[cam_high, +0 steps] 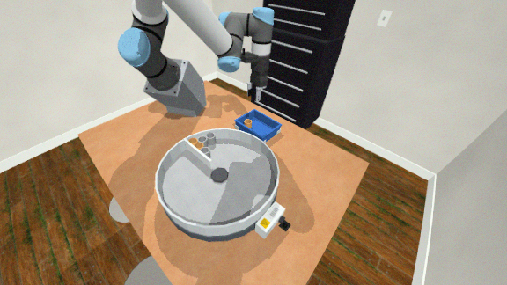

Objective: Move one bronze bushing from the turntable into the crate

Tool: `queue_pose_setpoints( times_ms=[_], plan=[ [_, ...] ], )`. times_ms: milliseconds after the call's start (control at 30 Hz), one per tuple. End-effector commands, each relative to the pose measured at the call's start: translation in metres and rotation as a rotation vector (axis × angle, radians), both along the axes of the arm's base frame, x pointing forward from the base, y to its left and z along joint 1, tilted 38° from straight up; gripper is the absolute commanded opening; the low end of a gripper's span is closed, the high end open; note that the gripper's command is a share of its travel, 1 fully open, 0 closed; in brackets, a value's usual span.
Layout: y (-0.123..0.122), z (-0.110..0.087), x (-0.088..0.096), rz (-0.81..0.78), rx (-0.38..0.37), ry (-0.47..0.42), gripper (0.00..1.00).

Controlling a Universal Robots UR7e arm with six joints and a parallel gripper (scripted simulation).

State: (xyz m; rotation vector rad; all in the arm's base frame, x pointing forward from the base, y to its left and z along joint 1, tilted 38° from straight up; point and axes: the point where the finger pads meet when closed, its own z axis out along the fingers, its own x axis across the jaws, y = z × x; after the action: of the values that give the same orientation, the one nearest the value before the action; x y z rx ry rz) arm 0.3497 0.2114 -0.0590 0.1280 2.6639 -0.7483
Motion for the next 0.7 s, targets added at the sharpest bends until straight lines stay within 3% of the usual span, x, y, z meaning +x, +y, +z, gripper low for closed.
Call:
queue_pose_setpoints(
  times_ms=[0, 133, 533, 567, 667],
  plan=[
    [0.0010, 0.0010, 0.0007, -0.036, 0.016, -0.025, 1.00],
    [0.0032, 0.0038, 0.0027, -0.184, 0.076, -0.122, 1.00],
    [0.0032, 0.0038, 0.0027, -0.184, 0.076, -0.122, 1.00],
    [0.0011, 0.0009, 0.0006, -0.036, 0.016, -0.025, 1.00],
    [0.0032, 0.0027, 0.0021, -0.147, 0.061, -0.098, 1.00]
  ],
)
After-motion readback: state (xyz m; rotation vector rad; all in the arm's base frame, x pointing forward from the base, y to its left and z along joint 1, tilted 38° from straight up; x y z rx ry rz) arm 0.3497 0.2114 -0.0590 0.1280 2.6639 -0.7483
